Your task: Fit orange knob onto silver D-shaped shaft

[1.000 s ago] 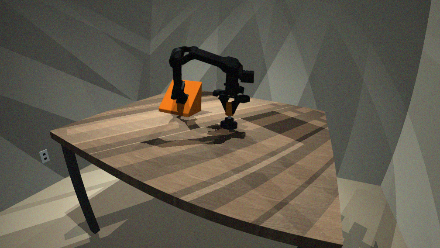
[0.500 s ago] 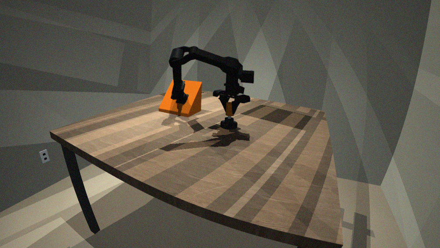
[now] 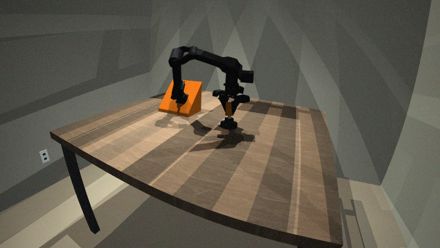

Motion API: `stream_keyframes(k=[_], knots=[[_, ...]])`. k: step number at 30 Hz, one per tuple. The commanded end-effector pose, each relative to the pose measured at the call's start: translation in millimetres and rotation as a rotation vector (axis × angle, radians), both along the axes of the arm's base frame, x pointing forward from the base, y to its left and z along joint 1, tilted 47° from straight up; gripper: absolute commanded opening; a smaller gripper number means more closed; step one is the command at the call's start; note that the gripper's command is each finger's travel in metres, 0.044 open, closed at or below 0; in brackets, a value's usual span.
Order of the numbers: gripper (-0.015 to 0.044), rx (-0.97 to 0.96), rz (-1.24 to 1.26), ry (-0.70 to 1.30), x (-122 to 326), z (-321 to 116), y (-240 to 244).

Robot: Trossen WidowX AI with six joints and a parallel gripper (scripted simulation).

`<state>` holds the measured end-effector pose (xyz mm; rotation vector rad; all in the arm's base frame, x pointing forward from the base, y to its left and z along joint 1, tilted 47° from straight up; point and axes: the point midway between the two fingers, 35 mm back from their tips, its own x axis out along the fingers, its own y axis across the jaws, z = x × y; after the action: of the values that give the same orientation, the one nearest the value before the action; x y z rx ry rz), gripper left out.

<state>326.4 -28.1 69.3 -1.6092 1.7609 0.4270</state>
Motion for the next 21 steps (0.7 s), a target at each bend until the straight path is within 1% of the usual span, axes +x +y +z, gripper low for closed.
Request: stream_keyframes(k=[1,5,10,21], knots=[[0.0,-0.003,0.001,0.0,0.1,2.3,2.3],[0.0,-0.003,0.018,0.019,-0.6,3.5,2.9],[0.0,-0.007,0.137,0.146,1.0,3.3,3.1],[0.0,-0.007,0.144,0.153,4.5,2.4,2.4]])
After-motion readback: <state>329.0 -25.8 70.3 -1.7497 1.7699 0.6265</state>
